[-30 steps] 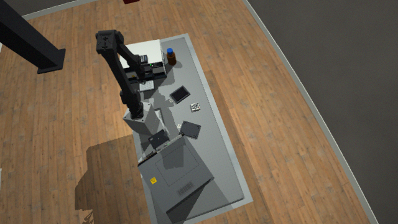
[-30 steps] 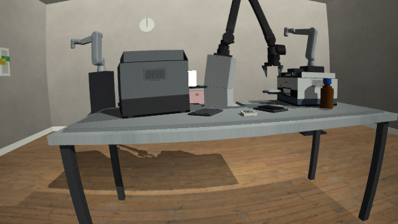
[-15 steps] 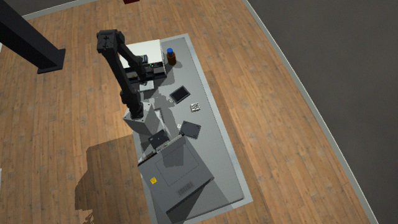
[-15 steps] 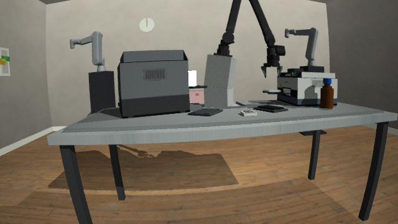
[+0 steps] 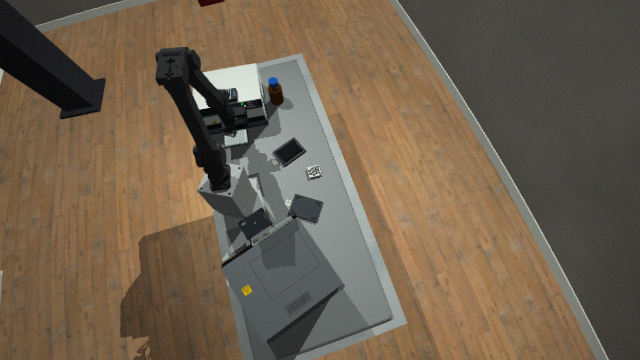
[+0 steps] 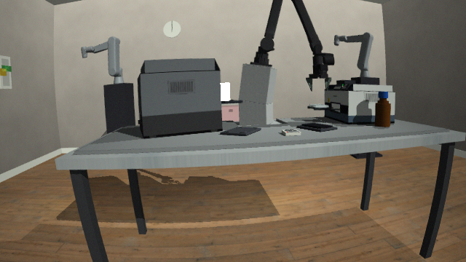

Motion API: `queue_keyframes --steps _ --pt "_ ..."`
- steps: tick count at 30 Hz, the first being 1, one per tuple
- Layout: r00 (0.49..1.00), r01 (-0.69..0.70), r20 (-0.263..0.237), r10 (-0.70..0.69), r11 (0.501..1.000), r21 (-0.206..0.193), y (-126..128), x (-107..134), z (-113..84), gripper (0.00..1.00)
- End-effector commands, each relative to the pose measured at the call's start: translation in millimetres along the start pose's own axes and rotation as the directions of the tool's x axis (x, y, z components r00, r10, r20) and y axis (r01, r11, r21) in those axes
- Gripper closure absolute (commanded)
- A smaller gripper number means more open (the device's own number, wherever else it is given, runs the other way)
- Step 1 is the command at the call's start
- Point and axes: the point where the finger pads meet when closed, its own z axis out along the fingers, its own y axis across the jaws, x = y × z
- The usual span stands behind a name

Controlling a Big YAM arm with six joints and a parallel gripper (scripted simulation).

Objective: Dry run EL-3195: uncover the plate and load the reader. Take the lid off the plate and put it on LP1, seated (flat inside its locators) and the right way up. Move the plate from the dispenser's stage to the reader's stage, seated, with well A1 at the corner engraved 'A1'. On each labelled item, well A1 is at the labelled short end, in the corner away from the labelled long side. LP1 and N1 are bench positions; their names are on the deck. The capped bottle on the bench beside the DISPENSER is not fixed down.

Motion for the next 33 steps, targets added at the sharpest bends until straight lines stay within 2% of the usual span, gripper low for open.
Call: queue_keyframes --steps 1,12,25,33 --pt "1.000 -0.009 0.000 0.009 1.000 -0.023 13.6 1.9 1.8 0.00" --pt "1.000 0.018 -0.003 -0.018 1.000 0.006 -2.7 4.1 8.9 0.00" --pt "1.000 -0.005 0.007 0.006 1.000 -0.031 14.5 0.6 10.6 0.00" --pt "1.000 -0.002 0.002 0.002 1.000 -0.006 4.1 6.2 22.0 0.00"
